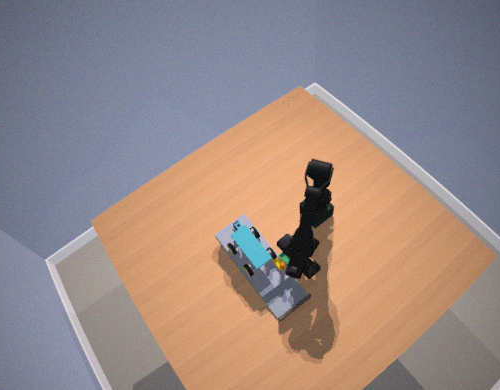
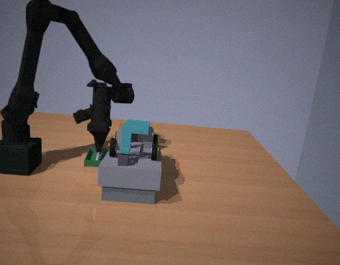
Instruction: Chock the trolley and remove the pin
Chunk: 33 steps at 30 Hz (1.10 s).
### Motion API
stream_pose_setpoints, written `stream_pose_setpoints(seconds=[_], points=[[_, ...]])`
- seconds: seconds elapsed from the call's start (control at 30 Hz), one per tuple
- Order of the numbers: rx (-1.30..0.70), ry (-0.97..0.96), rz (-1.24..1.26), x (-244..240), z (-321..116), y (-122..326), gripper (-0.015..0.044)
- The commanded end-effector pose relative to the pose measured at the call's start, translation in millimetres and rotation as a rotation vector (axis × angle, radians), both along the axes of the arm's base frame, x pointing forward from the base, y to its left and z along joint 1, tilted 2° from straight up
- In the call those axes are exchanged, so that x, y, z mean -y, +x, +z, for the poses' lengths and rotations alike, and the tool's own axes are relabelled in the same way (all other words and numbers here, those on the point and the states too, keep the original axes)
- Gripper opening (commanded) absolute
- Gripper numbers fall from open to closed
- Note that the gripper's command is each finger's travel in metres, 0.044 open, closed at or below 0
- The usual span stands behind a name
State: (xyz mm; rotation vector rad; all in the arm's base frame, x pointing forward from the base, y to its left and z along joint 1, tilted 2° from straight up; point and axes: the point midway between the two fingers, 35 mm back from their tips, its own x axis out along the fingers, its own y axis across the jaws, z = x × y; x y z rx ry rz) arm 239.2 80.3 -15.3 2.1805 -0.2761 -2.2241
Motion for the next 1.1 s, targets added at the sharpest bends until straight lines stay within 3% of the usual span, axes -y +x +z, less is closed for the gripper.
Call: stream_pose_setpoints(seconds=[0.0, 0.4, 0.53, 1.07], points=[[0.0, 0.0, 0.0, 0.1, 0.2, 0.1, 0.034], [-0.003, 0.0, -0.007, 1.2, 24.4, -0.8, 0.034], [-0.003, 0.0, -0.007, 1.5, 35.2, -0.7, 0.044], [-0.002, -0.001, -0.007, 2.8, 86.4, 0.5, 0.044]])
